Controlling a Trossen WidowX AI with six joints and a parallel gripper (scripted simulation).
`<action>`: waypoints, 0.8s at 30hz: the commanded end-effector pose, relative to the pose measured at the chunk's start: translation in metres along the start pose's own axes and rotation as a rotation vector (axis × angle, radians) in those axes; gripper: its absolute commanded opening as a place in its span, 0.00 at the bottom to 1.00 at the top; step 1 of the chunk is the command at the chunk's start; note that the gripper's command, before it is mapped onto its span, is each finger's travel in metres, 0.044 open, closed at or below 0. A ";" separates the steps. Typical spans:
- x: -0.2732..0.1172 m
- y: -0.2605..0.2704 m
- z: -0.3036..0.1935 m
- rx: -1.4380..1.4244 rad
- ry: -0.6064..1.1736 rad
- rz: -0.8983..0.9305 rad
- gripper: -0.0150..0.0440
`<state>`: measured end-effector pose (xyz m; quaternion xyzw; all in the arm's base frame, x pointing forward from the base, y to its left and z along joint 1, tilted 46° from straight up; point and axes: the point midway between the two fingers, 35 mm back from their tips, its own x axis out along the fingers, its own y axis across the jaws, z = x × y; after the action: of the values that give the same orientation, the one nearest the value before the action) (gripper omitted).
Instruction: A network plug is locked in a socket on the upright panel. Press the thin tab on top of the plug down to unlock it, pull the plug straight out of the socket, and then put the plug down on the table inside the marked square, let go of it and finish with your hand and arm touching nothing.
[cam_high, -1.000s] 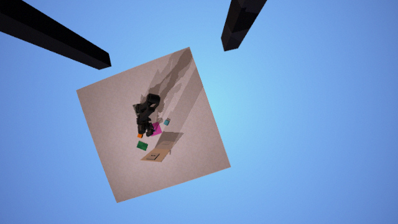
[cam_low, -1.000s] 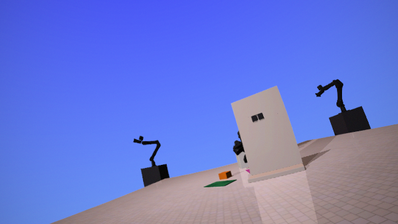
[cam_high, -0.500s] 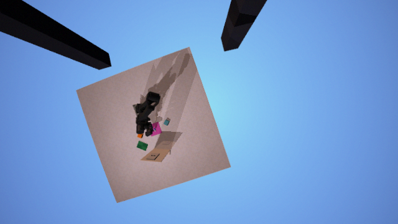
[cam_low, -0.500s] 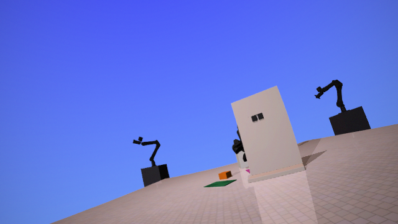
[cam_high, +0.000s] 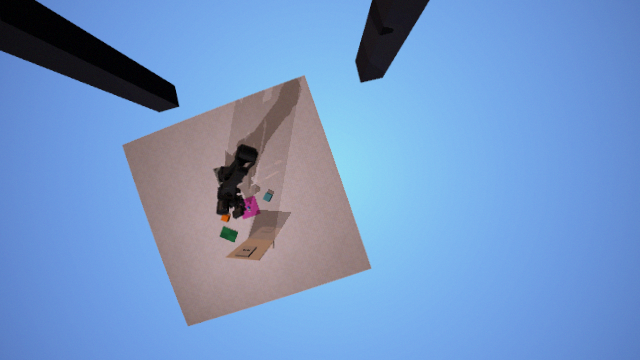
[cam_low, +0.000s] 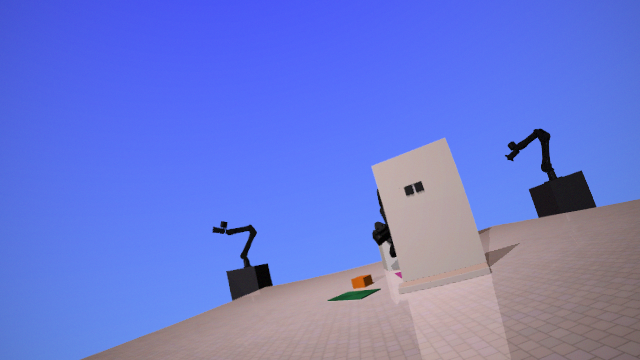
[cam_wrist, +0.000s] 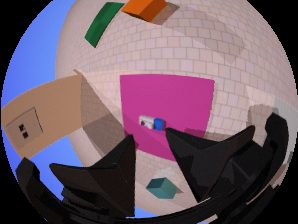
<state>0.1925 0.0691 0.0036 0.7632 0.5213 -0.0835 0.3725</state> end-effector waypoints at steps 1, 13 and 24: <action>-0.003 0.002 -0.001 -0.008 0.004 0.003 0.52; -0.009 0.005 0.001 -0.008 -0.001 0.001 0.52; -0.016 0.010 0.004 -0.008 -0.009 -0.003 0.52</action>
<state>0.1928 0.0558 0.0113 0.7618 0.5212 -0.0882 0.3745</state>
